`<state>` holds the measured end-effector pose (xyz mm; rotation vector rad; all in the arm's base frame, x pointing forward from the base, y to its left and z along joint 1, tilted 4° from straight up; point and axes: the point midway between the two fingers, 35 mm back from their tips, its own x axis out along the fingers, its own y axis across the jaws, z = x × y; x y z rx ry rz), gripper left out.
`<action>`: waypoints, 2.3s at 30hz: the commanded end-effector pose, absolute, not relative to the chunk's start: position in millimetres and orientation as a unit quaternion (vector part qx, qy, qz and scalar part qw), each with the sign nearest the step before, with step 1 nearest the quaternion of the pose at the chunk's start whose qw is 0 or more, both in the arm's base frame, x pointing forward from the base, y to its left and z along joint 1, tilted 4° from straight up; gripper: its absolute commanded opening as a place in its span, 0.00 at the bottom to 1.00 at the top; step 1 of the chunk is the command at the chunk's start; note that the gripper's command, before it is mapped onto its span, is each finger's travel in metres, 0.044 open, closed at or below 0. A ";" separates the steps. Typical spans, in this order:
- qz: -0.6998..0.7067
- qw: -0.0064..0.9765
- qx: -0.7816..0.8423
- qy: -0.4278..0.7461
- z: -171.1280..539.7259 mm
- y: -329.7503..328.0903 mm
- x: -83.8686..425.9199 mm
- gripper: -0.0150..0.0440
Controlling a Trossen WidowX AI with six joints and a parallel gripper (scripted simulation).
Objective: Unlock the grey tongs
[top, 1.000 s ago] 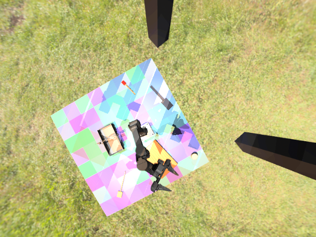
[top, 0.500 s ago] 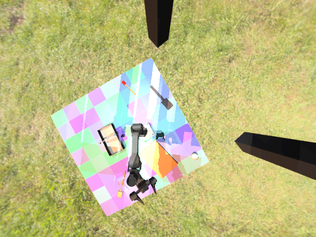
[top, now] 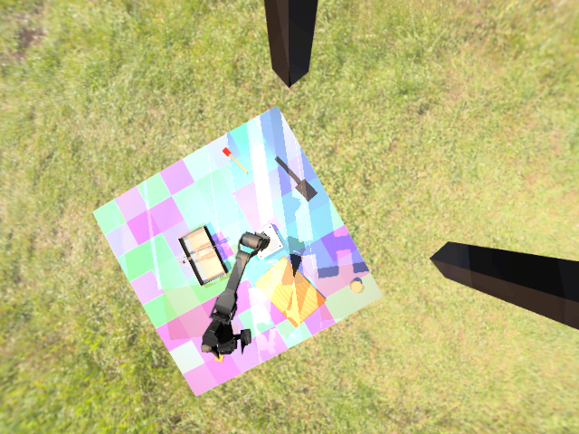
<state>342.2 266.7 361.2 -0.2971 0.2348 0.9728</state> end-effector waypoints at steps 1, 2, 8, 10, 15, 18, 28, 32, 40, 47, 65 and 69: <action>0.393 0.889 -0.132 0.195 317.8 221.9 380.1 1.00; 0.375 0.893 -0.129 0.214 307.8 209.3 387.4 1.00; 0.273 0.901 -0.108 0.318 252.5 136.6 416.0 1.00; 0.237 0.899 -0.099 0.354 233.6 109.8 421.1 1.00; 0.147 0.882 -0.073 0.441 187.9 41.3 421.9 1.00; 0.094 0.864 -0.053 0.492 161.9 0.4 414.0 1.00; -0.072 0.756 0.032 0.650 85.5 -124.3 343.5 1.00; -0.119 0.703 0.067 0.698 65.1 -157.4 306.3 1.00; -0.125 0.695 0.072 0.704 62.5 -161.5 300.8 1.00; -0.125 0.696 0.072 0.704 62.5 -162.1 310.7 1.00; -0.125 0.696 0.072 0.704 45.3 -164.1 311.7 1.00; -0.125 0.696 0.072 0.704 38.7 -164.7 311.8 1.00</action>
